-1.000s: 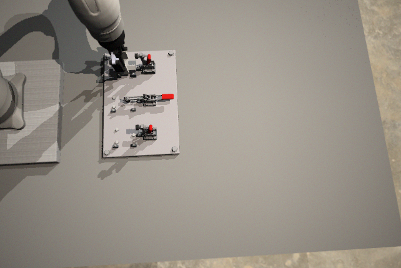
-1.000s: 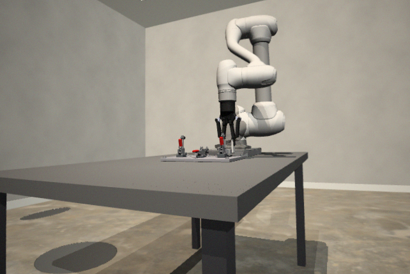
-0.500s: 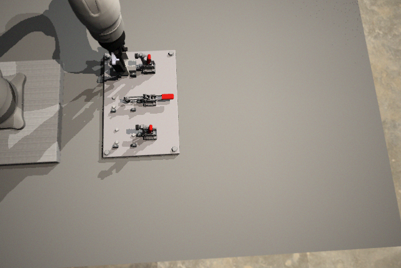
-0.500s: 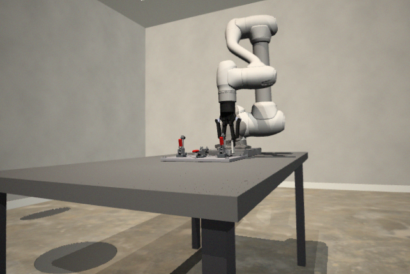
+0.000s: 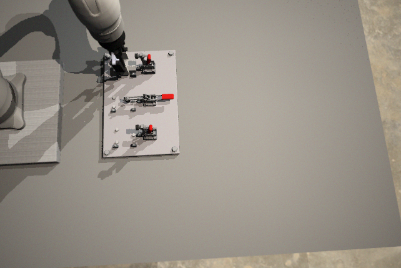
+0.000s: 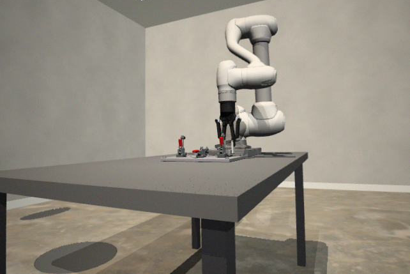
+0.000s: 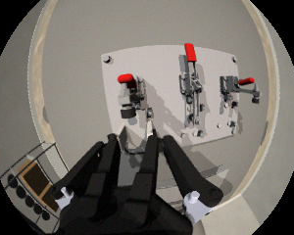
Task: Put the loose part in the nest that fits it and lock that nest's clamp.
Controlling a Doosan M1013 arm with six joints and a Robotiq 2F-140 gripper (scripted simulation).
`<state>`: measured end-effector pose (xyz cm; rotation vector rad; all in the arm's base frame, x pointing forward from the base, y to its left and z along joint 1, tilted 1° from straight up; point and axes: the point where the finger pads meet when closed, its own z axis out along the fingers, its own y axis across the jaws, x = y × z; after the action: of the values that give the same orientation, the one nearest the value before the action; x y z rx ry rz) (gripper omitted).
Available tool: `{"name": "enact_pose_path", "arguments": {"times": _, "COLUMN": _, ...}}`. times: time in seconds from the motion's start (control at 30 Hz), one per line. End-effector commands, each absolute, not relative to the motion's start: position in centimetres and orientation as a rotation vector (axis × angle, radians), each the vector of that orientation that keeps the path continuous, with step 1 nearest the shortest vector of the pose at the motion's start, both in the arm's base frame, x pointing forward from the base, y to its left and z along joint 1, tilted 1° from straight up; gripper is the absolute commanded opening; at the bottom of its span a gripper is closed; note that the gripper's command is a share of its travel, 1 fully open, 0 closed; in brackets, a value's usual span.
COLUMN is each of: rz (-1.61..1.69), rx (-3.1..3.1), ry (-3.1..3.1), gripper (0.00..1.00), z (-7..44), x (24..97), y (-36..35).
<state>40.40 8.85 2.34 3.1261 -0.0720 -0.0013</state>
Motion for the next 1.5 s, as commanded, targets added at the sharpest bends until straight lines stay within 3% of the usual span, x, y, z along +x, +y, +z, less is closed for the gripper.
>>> {"name": "enact_pose_path", "arguments": {"times": 0.0, "rz": -0.001, "rx": 3.126, "ry": -0.072, "gripper": 0.1, "z": 2.33, "x": 40.4, "y": 8.85}}
{"name": "enact_pose_path", "arguments": {"times": 1.47, "rz": -0.001, "rx": 3.126, "ry": -0.072, "gripper": 0.1, "z": 1.81, "x": 40.51, "y": 8.63}}
